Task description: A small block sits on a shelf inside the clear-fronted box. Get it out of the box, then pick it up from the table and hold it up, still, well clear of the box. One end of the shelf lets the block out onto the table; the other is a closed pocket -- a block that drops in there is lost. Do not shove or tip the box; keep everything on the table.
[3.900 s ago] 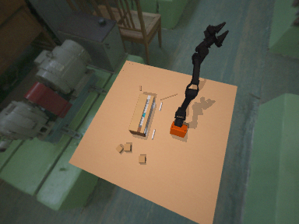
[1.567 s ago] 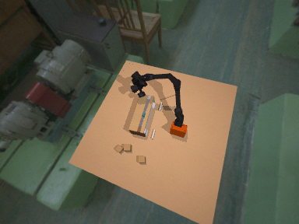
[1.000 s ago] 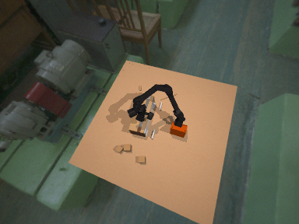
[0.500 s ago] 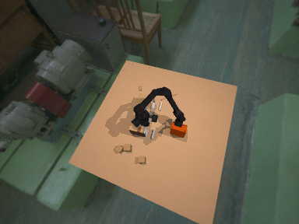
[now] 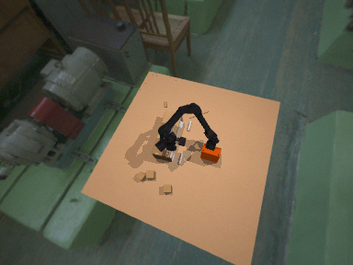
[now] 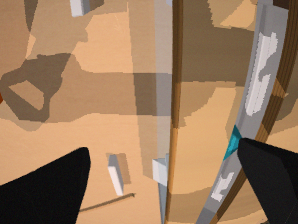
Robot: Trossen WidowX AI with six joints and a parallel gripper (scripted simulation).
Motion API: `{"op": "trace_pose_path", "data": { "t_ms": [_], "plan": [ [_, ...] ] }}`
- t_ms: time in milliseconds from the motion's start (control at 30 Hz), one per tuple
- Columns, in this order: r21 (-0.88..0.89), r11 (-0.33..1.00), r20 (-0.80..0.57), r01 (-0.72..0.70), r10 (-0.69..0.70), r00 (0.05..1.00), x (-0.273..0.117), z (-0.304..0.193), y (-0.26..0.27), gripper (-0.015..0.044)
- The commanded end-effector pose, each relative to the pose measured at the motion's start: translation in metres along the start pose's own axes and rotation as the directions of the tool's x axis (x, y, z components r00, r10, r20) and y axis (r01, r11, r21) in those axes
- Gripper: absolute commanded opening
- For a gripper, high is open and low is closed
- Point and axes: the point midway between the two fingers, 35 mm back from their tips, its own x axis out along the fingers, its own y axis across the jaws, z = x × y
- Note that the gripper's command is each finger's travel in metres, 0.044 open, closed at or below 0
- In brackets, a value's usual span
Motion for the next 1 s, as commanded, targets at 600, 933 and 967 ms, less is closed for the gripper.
{"op": "trace_pose_path", "data": {
  "t_ms": [600, 933, 967],
  "plan": [
    [-0.010, 1.000, -0.010, -0.002, 0.002, 1.000, 0.036, 0.012, 0.001, 0.0400],
    [0.002, 1.000, -0.004, 0.000, 0.000, 1.000, 0.043, 0.015, -0.001, 0.0400],
    [0.002, 1.000, -0.004, 0.000, 0.000, 1.000, 0.043, 0.015, -0.001, 0.0400]
  ]
}}
